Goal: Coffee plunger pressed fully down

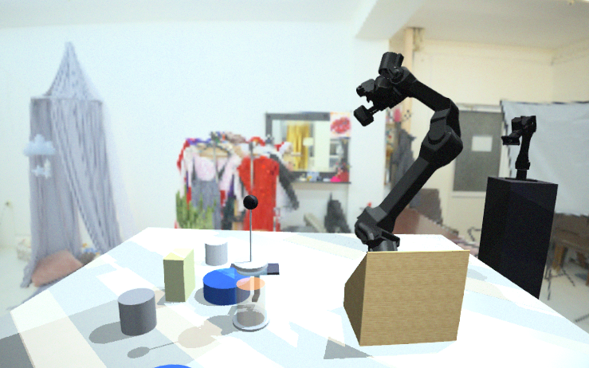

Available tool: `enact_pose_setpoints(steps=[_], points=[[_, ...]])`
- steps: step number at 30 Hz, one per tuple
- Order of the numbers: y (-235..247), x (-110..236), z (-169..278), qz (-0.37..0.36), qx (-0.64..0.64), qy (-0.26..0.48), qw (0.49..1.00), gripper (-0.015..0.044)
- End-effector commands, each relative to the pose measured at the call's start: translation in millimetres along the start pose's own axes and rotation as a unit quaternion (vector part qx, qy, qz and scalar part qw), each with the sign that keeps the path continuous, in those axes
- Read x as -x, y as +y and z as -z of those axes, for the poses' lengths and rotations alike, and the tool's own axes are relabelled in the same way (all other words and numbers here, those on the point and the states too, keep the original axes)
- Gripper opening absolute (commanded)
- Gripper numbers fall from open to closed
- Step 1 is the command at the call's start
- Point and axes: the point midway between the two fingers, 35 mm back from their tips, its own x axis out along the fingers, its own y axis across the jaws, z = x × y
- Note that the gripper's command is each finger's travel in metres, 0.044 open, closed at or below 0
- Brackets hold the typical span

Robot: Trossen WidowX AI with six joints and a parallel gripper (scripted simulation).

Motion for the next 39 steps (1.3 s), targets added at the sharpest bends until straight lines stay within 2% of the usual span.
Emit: enact_pose_setpoints(steps=[1,9,17,21,25,31,39], points=[[23.4,-11.3,-6.4,-0.039,0.0,-0.017,0.999,0.044],[74.1,-26.5,-20.0,-0.128,-0.032,-0.059,0.99,0.044],[106.8,-30.8,-24.3,-0.185,-0.039,-0.069,0.98,0.044],[144.4,-30.8,-29.3,-0.247,-0.051,-0.074,0.965,0.044],[210.3,-23.7,-33.2,-0.332,-0.058,-0.052,0.94,0.044],[308.7,26.0,-39.1,-0.454,-0.044,-0.03,0.889,0.044],[391.9,142.3,-25.6,-0.576,0.005,-0.014,0.817,0.044]])
